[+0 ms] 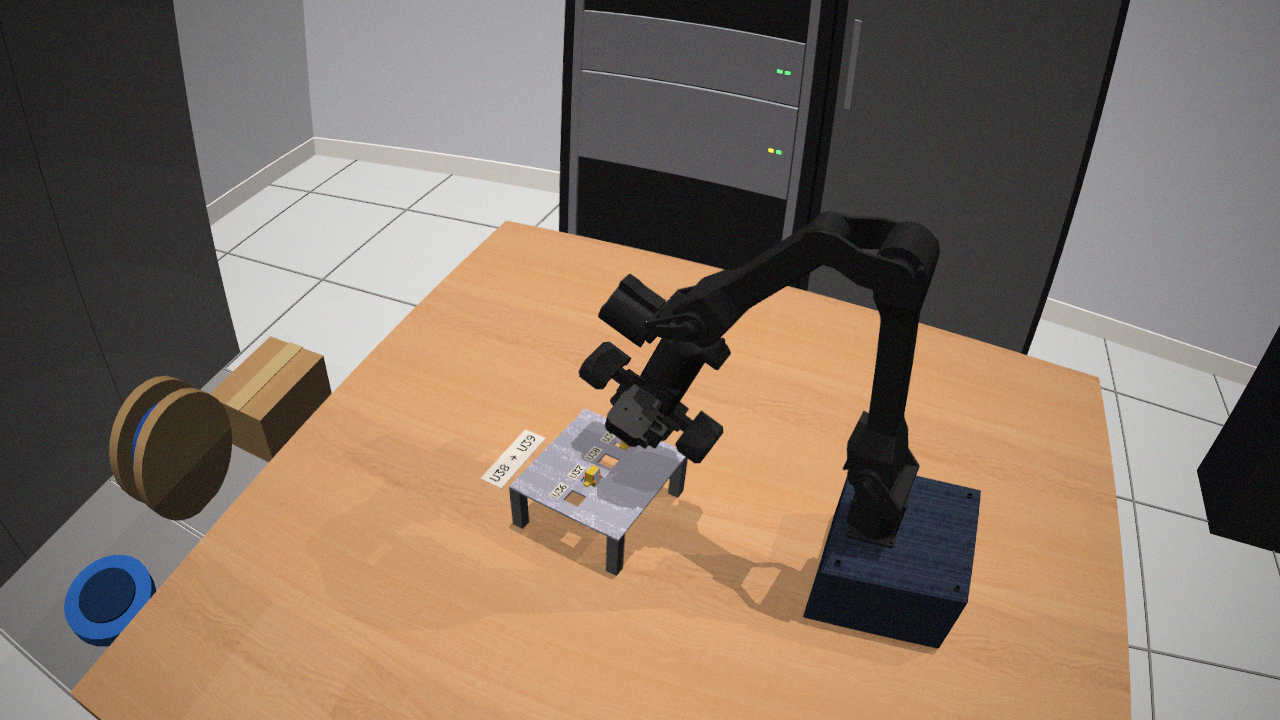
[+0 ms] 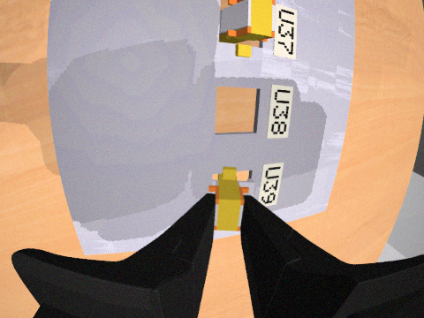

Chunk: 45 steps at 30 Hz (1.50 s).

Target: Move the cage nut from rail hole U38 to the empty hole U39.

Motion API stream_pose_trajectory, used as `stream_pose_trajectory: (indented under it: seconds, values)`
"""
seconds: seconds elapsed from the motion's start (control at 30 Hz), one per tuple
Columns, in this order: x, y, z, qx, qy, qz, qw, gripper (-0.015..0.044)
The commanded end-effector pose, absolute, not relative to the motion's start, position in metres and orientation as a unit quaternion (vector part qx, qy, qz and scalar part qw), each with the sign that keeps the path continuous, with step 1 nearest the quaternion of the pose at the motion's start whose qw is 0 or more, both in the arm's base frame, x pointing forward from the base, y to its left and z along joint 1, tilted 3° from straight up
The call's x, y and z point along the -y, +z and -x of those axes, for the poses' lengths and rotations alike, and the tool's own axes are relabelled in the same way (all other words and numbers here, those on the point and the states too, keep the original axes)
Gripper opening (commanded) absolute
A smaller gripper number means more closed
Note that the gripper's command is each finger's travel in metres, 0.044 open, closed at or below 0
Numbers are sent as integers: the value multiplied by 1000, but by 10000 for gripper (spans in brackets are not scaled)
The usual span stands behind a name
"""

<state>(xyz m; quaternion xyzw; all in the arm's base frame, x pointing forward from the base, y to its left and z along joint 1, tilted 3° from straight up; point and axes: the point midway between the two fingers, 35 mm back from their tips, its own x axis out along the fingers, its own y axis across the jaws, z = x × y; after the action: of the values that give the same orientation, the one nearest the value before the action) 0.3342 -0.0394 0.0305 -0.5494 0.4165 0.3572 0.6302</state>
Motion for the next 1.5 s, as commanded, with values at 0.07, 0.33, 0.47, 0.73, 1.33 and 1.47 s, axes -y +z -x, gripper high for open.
stream_pose_trajectory:
  seconds: [0.07,0.33,0.47,0.73,1.33,1.47]
  values:
    - [40,29,-334,-419,358,549,628,33]
    - [40,29,-334,-419,358,549,628,33]
    - [40,29,-333,-419,358,549,628,33]
    - [40,29,-333,-420,360,548,627,33]
    - [40,29,-334,-428,369,542,622,33]
    - [40,29,-335,-428,369,542,622,33]
